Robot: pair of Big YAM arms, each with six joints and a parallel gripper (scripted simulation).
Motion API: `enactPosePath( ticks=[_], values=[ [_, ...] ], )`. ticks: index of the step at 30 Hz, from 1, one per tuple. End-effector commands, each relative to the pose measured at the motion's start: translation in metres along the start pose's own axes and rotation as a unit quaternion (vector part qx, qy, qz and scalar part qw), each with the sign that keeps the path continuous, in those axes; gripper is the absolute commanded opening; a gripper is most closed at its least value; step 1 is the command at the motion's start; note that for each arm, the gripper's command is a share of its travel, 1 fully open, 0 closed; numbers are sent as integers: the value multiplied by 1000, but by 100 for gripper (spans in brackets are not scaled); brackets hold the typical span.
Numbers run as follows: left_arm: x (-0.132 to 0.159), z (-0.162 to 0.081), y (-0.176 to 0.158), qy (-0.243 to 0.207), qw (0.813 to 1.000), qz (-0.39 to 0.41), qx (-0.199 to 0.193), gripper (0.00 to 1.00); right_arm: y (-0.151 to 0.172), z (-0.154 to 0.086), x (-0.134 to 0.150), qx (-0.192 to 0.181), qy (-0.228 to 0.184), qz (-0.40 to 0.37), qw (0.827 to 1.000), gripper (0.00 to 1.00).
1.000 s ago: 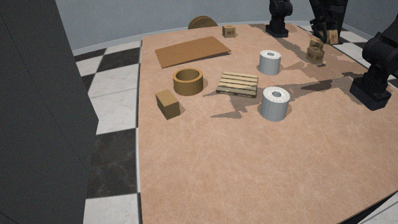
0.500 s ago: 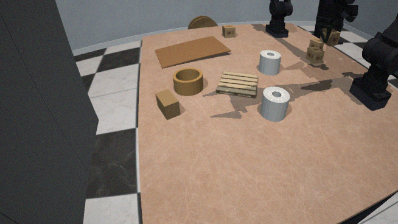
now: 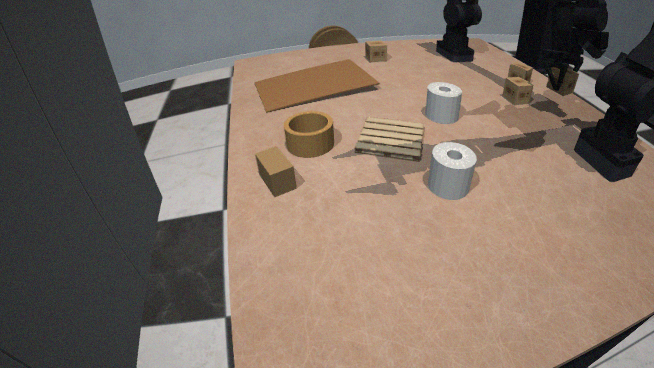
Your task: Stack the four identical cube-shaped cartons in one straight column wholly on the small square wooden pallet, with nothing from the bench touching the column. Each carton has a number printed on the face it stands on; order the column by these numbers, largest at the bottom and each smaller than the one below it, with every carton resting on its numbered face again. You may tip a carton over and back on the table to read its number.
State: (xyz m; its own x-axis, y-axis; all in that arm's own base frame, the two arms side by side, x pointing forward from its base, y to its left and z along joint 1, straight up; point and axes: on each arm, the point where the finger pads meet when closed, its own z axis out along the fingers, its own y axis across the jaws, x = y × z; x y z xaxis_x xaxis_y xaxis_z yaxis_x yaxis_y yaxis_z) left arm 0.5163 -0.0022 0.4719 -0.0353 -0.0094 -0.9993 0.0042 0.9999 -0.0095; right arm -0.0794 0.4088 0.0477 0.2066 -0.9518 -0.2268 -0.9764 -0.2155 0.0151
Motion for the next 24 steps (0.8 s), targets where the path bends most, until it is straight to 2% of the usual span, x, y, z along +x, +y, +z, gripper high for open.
enactPosePath(
  ticks=[1,3,6,8,10,19,21,24],
  values=[
    [-26,1,2,-23,1000,5,-2,100,3,8,-14,4,-15,24,1000,50],
    [-26,1,2,-23,1000,5,-2,100,2,12,-13,6,-14,16,1000,50],
    [-26,1,2,-23,1000,5,-2,100,-4,0,-12,6,-20,15,1000,50],
    [-26,1,2,-23,1000,5,-2,100,-6,3,-4,6,-20,15,1000,50],
    [-26,1,2,-23,1000,5,-2,100,-1,2,-17,4,-25,17,1000,50],
    [-26,1,2,-23,1000,5,-2,100,-1,2,-16,4,-24,17,1000,50],
    [-26,1,2,-23,1000,5,-2,100,-7,-15,-24,6,-28,17,999,50],
    [-26,1,2,-23,1000,5,-2,100,-7,-15,-24,6,-28,17,999,50]
  ],
)
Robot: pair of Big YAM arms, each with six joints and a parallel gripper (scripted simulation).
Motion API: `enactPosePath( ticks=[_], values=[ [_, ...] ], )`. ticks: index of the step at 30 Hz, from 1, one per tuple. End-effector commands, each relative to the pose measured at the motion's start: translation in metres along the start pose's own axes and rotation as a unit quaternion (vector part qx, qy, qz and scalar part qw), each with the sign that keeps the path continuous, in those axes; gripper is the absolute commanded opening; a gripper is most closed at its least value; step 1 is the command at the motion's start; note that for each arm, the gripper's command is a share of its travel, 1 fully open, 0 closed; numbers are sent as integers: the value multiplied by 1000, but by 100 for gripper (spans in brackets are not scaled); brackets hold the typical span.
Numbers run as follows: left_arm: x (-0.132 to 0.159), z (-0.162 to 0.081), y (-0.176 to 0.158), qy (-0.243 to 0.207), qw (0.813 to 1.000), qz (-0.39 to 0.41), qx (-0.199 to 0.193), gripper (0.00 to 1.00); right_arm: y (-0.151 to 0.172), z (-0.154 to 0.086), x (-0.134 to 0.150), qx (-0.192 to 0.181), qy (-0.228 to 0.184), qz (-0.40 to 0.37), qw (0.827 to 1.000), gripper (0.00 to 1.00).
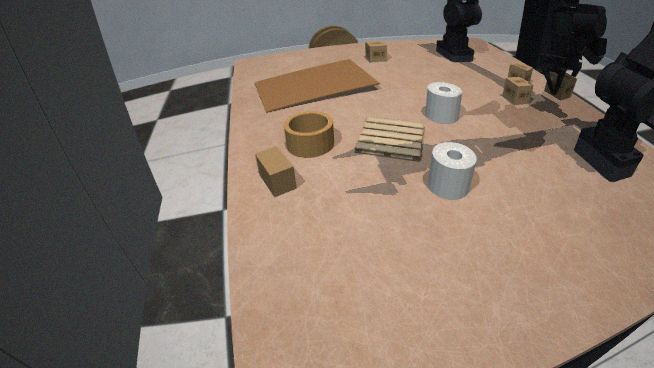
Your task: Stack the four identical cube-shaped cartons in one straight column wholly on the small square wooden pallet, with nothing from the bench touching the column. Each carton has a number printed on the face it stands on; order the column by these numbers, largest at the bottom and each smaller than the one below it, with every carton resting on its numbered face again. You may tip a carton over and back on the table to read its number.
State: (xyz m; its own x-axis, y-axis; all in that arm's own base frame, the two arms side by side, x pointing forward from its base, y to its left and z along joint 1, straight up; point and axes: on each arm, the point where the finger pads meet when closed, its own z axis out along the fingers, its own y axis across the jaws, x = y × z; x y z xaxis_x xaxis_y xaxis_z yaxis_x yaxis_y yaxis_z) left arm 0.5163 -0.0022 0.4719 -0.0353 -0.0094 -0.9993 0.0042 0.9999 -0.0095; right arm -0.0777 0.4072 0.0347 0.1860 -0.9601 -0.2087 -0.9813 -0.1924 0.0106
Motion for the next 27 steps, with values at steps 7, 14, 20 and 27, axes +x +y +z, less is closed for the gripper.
enactPosePath(
  ticks=[7,14,20,27],
  values=[
    [-26,1,2,-23,1000,5,-2,100,-1,-11,-18,-1,-28,1,1000,50],
    [-26,1,2,-23,1000,5,-2,100,-1,12,2,-1,-8,2,1000,50],
    [-26,1,2,-23,1000,5,-2,100,-1,22,7,-1,-7,2,1000,50],
    [-26,1,2,-23,1000,5,-2,100,-1,18,-5,-1,-27,1,1000,50]
  ],
)
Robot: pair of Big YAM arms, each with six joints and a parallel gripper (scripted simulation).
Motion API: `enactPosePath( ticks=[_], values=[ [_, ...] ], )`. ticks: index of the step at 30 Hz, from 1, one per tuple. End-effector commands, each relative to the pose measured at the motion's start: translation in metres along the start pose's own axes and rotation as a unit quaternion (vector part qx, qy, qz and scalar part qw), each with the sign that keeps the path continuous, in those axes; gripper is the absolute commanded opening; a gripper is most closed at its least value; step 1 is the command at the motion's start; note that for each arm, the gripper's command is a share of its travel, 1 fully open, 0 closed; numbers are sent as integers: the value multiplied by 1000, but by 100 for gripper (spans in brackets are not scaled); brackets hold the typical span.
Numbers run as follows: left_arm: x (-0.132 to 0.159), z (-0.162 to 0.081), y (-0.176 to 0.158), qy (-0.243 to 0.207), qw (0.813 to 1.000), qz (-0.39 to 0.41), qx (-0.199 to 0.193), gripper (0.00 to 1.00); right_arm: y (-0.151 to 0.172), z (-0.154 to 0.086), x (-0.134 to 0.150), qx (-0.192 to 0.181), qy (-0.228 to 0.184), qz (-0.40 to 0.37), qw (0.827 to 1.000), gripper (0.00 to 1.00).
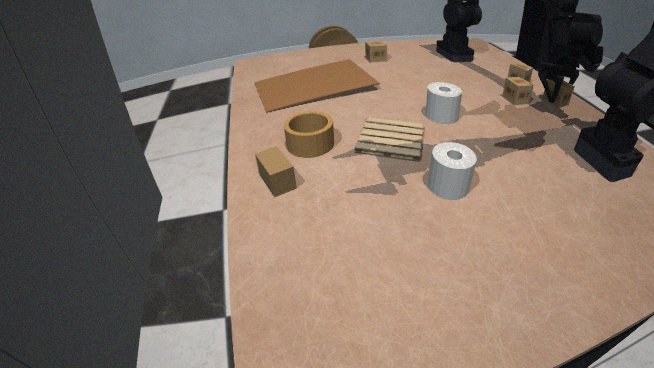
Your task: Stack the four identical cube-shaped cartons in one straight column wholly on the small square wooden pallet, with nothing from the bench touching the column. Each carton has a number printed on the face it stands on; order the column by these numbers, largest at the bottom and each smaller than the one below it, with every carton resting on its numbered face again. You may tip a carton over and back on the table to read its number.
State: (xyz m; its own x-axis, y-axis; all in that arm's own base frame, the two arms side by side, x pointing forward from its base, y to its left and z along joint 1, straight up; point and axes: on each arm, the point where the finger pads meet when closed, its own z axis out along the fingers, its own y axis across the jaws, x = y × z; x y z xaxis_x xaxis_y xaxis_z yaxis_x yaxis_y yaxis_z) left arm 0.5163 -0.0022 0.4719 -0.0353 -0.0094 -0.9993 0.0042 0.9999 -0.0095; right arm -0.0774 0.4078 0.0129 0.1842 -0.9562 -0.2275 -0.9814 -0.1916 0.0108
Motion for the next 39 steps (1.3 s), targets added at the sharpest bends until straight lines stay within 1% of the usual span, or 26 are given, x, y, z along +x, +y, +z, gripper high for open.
enactPosePath(
  ticks=[1,2,4,6,7,8,9,10,11,12,13,16,19,22,25,26,27,28,33,34,39],
  values=[
    [-26,1,2,-23,1000,5,-2,100,0,5,4,-1,-4,1,1000,50],
    [-26,1,2,-23,1000,5,-2,100,0,10,5,-1,0,1,1000,50],
    [-26,1,2,-23,1000,5,-2,100,0,9,-3,-1,-9,1,1000,50],
    [-26,1,2,-23,1000,5,-2,100,-1,10,-3,-1,-9,1,1000,50],
    [-26,1,2,-23,1000,5,-2,100,-1,13,4,-1,-4,1,1000,50],
    [-26,1,2,-23,1000,5,-2,100,0,7,-2,-1,-14,1,1000,50],
    [-26,1,2,-23,1000,5,-2,100,0,10,5,-1,-8,1,1000,50],
    [-26,1,2,-23,1000,5,-2,100,-1,7,-4,-1,-17,1,1000,50],
    [-26,1,2,-23,1000,5,-2,100,-1,10,0,-1,-13,1,1000,50],
    [-26,1,2,-23,1000,5,-2,100,-1,7,-4,-1,-17,1,1000,50],
    [-26,1,2,-23,1000,5,-2,100,-1,13,0,-1,-10,1,1000,50],
    [-26,1,2,-23,1000,5,-2,100,-1,13,0,-1,-11,1,1000,50],
    [-26,1,2,-23,1000,5,-2,100,-1,17,6,-1,-5,1,1000,50],
    [-26,1,2,-23,1000,5,-2,100,-1,17,1,-1,-9,1,1000,50],
    [-26,1,2,-23,1000,5,-2,100,-1,20,6,-1,-5,1,1000,50],
    [-26,1,2,-23,1000,5,-2,100,-1,17,2,-1,-10,1,1000,50],
    [-26,1,2,-23,1000,5,-2,100,-1,21,5,-1,-6,1,1000,50],
    [-26,1,2,-23,1000,5,-2,100,-1,18,1,-1,-11,1,1000,50],
    [-26,1,2,-23,1000,5,-2,100,-1,23,6,-1,-5,1,1000,50],
    [-26,1,2,-23,1000,5,-2,100,-1,19,0,-1,-13,1,1000,50],
    [-26,1,2,-23,1000,5,-2,100,-1,25,5,-1,-7,1,1000,50]
  ],
)
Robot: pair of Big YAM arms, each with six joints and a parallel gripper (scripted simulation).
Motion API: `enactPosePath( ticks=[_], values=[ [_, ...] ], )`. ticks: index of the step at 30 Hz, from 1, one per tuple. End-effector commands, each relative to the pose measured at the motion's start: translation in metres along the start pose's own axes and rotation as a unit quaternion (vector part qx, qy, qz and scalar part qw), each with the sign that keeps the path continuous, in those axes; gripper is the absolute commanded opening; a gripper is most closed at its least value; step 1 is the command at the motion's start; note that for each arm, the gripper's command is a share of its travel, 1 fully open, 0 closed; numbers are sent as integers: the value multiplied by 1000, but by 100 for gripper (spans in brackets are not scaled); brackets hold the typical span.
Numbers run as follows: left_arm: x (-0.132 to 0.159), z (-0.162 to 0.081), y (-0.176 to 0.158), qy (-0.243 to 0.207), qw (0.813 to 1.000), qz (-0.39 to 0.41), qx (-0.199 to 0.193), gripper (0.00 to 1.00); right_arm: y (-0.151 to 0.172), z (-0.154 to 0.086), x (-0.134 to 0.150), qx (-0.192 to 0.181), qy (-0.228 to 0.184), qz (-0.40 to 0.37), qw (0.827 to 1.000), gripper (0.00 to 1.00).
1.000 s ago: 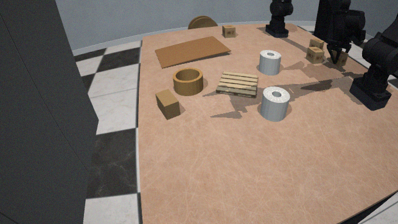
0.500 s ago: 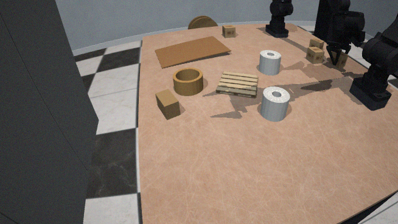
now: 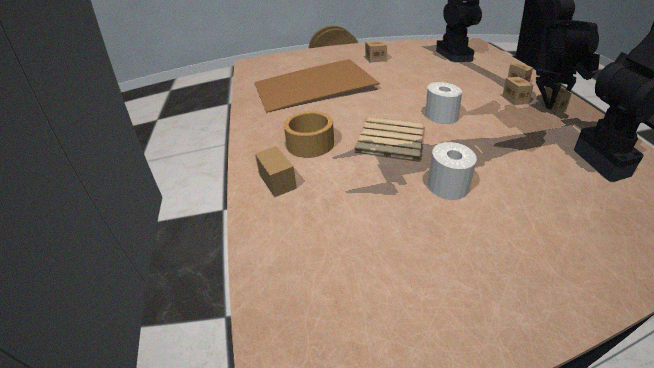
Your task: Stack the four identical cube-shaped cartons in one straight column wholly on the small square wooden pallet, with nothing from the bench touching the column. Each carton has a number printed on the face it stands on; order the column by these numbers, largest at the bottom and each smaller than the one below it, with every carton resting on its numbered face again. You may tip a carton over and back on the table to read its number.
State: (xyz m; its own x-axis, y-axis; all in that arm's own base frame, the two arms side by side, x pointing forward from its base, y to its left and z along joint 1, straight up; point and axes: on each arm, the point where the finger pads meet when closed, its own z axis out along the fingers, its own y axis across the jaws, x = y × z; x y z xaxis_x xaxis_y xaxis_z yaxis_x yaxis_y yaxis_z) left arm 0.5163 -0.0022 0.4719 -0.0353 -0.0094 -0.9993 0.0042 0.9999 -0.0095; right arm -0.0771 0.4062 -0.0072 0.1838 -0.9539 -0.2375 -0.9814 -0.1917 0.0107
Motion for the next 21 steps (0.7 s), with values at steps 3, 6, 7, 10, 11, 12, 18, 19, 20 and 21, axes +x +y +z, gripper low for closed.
enactPosePath(
  ticks=[3,6,7,10,11,12,18,19,20,21],
  values=[
    [-26,1,2,-23,1000,5,-2,100,0,3,-3,-1,-7,1,1000,50],
    [-26,1,2,-23,1000,5,-2,100,0,2,-4,-1,-8,1,1000,50],
    [-26,1,2,-23,1000,5,-2,100,0,2,-4,-1,-8,1,1000,50],
    [-26,1,2,-23,1000,5,-2,100,0,-1,-5,0,-7,1,1000,62],
    [-26,1,2,-23,1000,5,-2,100,0,-1,-5,0,-7,1,1000,62],
    [-26,1,2,-23,1000,5,-2,100,0,-1,-5,0,-7,1,1000,67],
    [-26,1,2,-23,1000,5,-2,100,-1,-20,-26,0,-30,3,1000,79],
    [-26,1,2,-23,1000,5,-2,100,-1,-21,-28,0,-31,3,999,79],
    [-26,1,2,-23,1000,5,-2,100,-1,-22,-29,0,-33,3,999,79],
    [-26,1,2,-23,1000,5,-2,100,-1,-24,-31,0,-35,3,999,79]
  ],
)
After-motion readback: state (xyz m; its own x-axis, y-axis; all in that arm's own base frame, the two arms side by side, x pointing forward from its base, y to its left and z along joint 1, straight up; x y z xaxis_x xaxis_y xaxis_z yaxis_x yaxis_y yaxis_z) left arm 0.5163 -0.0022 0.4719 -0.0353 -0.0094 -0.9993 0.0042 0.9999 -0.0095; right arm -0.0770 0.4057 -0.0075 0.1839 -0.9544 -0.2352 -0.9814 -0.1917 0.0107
